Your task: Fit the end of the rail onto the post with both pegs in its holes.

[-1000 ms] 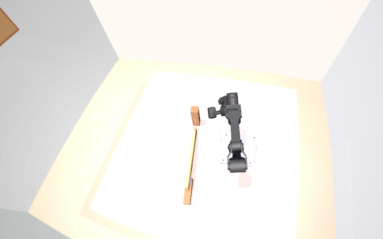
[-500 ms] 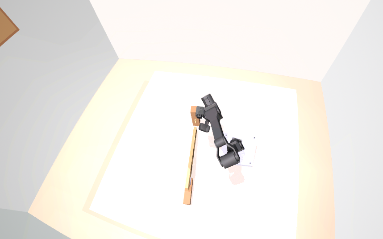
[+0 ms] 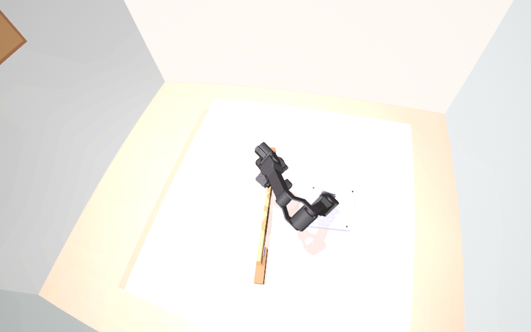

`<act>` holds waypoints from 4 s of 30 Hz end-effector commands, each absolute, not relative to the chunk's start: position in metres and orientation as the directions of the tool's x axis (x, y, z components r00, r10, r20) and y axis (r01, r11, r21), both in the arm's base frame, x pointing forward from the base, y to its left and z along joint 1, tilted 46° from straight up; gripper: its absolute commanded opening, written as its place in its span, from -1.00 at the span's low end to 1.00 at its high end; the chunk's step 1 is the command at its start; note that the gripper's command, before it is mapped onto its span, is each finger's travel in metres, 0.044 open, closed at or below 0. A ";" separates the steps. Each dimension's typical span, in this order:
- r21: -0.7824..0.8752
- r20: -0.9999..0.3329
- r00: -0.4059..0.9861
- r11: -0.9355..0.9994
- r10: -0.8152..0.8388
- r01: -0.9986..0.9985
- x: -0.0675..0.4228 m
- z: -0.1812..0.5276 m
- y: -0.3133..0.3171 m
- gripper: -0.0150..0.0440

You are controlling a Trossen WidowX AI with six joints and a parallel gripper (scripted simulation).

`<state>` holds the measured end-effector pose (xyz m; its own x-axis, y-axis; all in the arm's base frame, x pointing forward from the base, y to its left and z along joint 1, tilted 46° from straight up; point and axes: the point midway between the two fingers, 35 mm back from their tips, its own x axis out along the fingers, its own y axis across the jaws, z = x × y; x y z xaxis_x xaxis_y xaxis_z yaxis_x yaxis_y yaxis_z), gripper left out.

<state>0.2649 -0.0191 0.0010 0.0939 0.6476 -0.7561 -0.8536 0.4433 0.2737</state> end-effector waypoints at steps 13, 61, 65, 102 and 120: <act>-0.067 -0.701 -0.135 -0.253 0.701 -0.965 0.275 -0.001 0.050 1.00; -0.068 -0.699 -0.135 -0.252 0.703 -0.965 0.267 -0.048 0.097 1.00; -0.068 -0.698 -0.135 -0.253 0.703 -0.965 0.266 -0.050 0.099 1.00; -0.068 -0.698 -0.135 -0.253 0.703 -0.965 0.266 -0.049 0.098 -0.49; -0.068 -0.698 -0.135 -0.253 0.703 -0.965 0.270 -0.043 0.092 -0.49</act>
<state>0.2653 0.0943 -0.0463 -0.1460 0.6979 -0.7011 -0.9646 -0.2578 -0.0557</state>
